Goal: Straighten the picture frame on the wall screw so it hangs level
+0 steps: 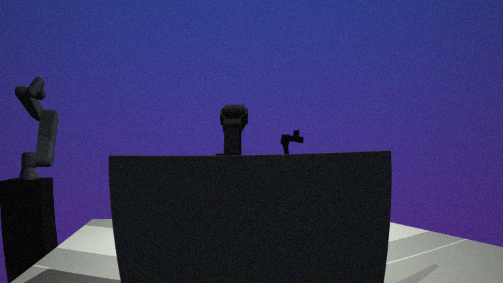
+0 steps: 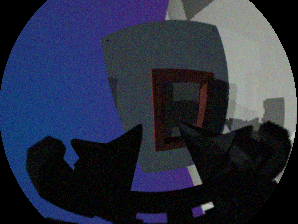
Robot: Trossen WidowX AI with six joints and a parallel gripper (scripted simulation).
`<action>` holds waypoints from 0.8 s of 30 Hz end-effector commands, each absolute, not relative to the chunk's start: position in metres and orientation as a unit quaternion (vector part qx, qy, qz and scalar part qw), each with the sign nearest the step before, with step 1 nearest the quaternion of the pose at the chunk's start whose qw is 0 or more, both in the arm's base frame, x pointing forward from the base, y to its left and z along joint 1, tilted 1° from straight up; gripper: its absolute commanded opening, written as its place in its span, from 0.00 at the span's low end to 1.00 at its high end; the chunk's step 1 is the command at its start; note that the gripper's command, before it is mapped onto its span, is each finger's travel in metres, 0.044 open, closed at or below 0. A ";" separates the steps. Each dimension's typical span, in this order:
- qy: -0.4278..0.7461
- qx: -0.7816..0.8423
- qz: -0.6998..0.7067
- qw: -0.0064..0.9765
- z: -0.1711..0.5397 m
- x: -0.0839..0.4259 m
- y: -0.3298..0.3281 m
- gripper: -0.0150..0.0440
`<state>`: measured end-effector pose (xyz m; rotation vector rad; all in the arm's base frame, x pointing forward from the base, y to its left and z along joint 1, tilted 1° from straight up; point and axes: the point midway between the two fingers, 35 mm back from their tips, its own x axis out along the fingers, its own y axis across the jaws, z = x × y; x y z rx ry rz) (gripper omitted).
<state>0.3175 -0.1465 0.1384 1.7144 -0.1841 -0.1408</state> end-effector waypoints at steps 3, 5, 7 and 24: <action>-0.083 0.755 -0.062 0.648 0.138 0.318 -0.147 0.69; -0.083 0.755 -0.062 0.648 0.138 0.318 -0.147 0.69; -0.083 0.755 -0.062 0.648 0.138 0.318 -0.147 0.69; -0.083 0.755 -0.061 0.648 0.139 0.338 -0.152 0.69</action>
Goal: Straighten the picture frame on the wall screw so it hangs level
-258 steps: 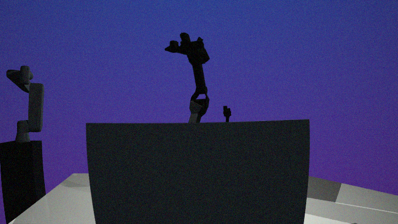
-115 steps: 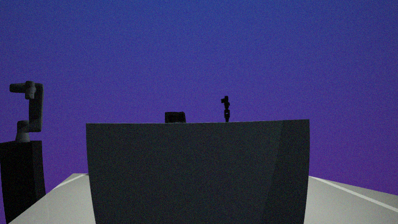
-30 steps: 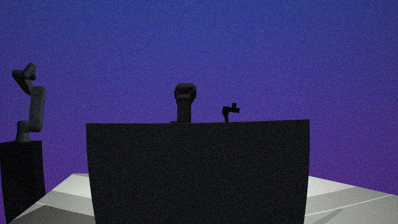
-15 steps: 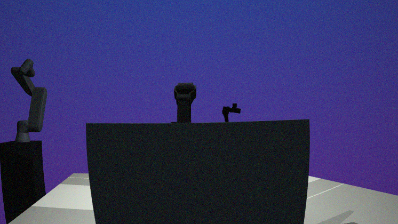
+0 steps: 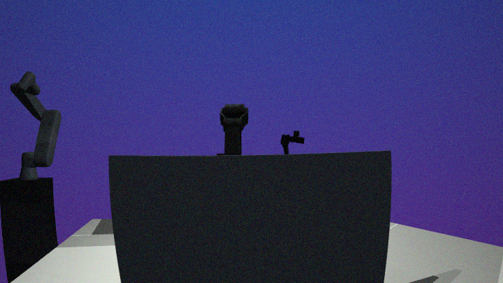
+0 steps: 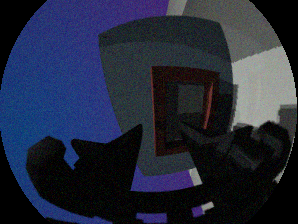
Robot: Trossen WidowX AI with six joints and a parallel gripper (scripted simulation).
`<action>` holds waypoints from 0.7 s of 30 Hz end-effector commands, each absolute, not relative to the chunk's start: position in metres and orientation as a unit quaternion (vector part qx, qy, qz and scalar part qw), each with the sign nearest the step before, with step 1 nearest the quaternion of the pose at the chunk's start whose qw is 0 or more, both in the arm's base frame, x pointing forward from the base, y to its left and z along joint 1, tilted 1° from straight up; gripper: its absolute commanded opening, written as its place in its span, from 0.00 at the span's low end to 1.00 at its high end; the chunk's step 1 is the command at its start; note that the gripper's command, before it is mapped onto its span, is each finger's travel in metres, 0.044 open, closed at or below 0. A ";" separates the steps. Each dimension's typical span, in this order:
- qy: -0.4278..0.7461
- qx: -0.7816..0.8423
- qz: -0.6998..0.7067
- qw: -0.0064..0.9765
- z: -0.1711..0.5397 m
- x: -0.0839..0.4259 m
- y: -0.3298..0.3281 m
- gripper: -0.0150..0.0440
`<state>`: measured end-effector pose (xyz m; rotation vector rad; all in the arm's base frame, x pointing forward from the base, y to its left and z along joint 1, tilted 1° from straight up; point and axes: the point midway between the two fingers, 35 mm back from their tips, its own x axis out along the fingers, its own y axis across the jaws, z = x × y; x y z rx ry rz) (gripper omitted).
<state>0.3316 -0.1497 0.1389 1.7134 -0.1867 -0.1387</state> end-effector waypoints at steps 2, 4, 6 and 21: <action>-0.083 0.755 -0.061 0.648 0.139 0.341 -0.152 0.69; -0.084 0.755 -0.061 0.648 0.139 0.344 -0.153 0.69; -0.084 0.755 -0.061 0.648 0.139 0.347 -0.154 0.69; -0.084 0.755 -0.061 0.648 0.140 0.358 -0.155 0.69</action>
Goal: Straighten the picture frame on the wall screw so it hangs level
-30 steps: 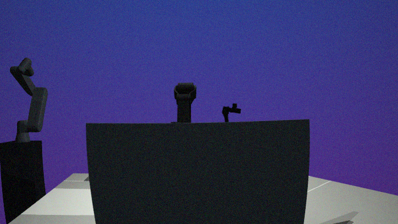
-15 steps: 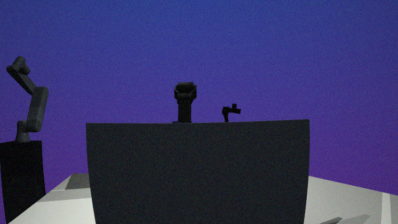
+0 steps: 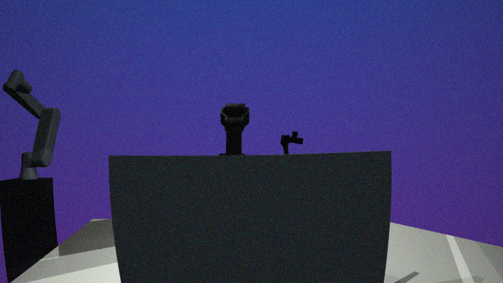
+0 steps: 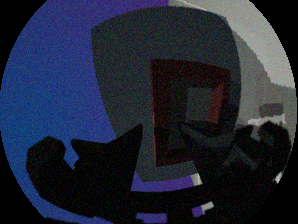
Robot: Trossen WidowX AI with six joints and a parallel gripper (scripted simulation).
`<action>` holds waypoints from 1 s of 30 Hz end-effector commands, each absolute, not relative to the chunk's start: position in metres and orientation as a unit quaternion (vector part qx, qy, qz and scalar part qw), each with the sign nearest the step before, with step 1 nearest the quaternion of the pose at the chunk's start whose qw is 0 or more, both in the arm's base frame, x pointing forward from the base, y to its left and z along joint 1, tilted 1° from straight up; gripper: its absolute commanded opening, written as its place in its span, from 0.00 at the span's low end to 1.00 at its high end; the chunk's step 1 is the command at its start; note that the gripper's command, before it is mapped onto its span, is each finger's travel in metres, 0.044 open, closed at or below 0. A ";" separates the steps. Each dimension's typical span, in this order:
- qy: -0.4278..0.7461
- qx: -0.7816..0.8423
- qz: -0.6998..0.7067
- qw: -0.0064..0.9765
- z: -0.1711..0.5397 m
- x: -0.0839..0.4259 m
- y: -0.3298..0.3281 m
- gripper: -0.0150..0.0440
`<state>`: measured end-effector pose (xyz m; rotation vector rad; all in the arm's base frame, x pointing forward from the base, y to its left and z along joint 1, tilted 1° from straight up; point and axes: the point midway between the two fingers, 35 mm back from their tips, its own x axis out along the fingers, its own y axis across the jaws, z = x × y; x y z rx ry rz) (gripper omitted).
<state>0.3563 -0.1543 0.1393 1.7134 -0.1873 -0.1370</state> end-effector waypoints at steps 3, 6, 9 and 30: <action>-0.084 0.755 -0.061 0.648 0.140 0.358 -0.155 0.69; -0.084 0.755 -0.061 0.648 0.140 0.358 -0.155 0.69; -0.084 0.755 -0.061 0.648 0.140 0.358 -0.155 0.69; -0.084 0.755 -0.061 0.648 0.140 0.358 -0.155 0.38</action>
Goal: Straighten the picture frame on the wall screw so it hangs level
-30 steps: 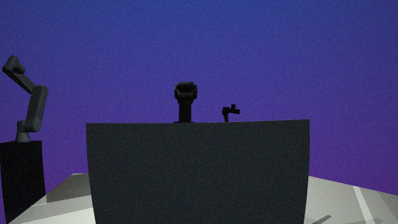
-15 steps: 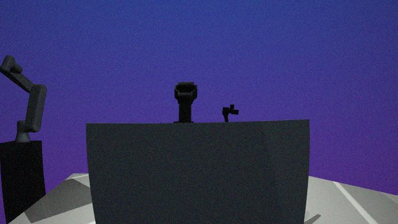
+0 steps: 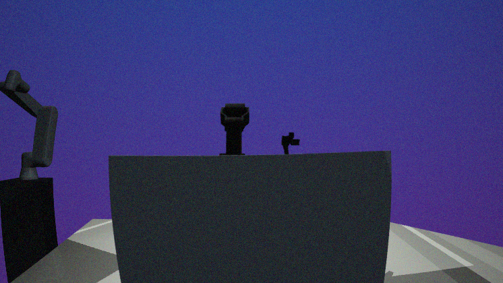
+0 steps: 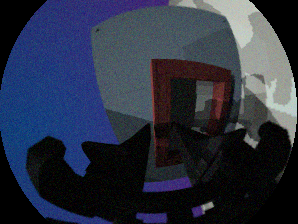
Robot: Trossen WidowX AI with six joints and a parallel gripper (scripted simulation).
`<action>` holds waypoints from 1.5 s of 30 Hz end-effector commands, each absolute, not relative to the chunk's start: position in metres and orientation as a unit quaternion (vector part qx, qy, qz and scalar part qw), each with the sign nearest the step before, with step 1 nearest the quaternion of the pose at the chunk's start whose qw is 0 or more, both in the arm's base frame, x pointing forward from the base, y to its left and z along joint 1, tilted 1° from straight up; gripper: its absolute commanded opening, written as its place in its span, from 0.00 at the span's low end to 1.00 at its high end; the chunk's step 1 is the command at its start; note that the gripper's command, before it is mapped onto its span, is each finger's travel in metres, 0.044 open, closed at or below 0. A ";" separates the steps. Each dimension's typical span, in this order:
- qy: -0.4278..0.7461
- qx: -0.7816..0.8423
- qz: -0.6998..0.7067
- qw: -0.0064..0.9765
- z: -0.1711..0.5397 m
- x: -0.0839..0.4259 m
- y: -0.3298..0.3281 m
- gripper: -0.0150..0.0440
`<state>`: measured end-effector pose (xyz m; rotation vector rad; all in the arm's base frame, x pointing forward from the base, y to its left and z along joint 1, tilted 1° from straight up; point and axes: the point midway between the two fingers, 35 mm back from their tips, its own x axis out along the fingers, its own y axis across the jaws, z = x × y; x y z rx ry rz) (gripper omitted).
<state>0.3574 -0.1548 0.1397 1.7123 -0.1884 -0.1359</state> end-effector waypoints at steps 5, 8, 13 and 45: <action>-0.084 0.755 -0.061 0.648 0.140 0.358 -0.155 0.33; -0.084 0.755 -0.061 0.648 0.140 0.358 -0.155 0.26; -0.084 0.755 -0.061 0.648 0.140 0.358 -0.155 0.25; -0.084 0.755 -0.061 0.648 0.149 0.357 -0.156 0.25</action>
